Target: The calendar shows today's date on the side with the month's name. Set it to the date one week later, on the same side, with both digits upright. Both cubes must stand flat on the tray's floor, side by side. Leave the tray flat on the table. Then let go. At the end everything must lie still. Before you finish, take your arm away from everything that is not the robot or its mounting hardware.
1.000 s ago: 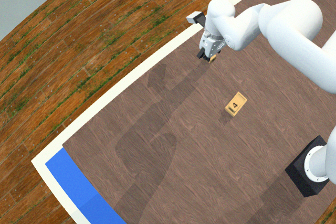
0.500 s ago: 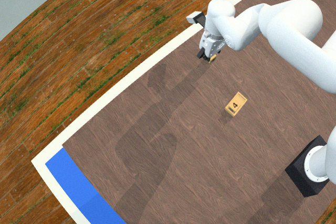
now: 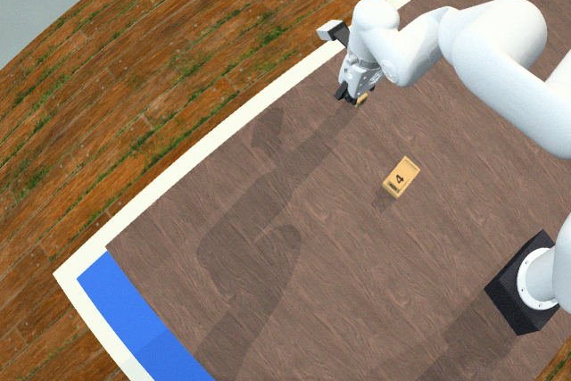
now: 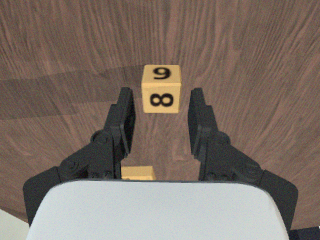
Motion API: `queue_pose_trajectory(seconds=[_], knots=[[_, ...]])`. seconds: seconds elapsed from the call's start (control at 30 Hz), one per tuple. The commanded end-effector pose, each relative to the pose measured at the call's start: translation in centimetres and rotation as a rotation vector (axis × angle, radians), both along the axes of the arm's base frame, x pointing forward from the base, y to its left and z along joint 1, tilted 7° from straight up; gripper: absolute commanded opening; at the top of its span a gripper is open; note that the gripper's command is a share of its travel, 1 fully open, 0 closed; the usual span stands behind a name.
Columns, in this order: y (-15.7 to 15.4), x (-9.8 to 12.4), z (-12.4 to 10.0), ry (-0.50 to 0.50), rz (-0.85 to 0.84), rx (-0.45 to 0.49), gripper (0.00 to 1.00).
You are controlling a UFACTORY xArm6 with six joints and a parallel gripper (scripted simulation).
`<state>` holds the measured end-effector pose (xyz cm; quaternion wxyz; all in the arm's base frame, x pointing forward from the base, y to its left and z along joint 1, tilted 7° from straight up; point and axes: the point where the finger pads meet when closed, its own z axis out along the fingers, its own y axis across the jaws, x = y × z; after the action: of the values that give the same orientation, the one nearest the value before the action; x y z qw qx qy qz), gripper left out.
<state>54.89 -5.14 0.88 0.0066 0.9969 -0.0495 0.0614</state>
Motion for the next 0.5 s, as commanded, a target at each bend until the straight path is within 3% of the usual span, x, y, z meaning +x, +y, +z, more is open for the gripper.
queue_pose_trajectory(seconds=[0.0,0.47], knots=[[0.0,0.2,-0.3,-0.004,0.000,0.000,0.47],[-0.1,0.5,-2.5,-0.004,0.000,0.000,0.47]])
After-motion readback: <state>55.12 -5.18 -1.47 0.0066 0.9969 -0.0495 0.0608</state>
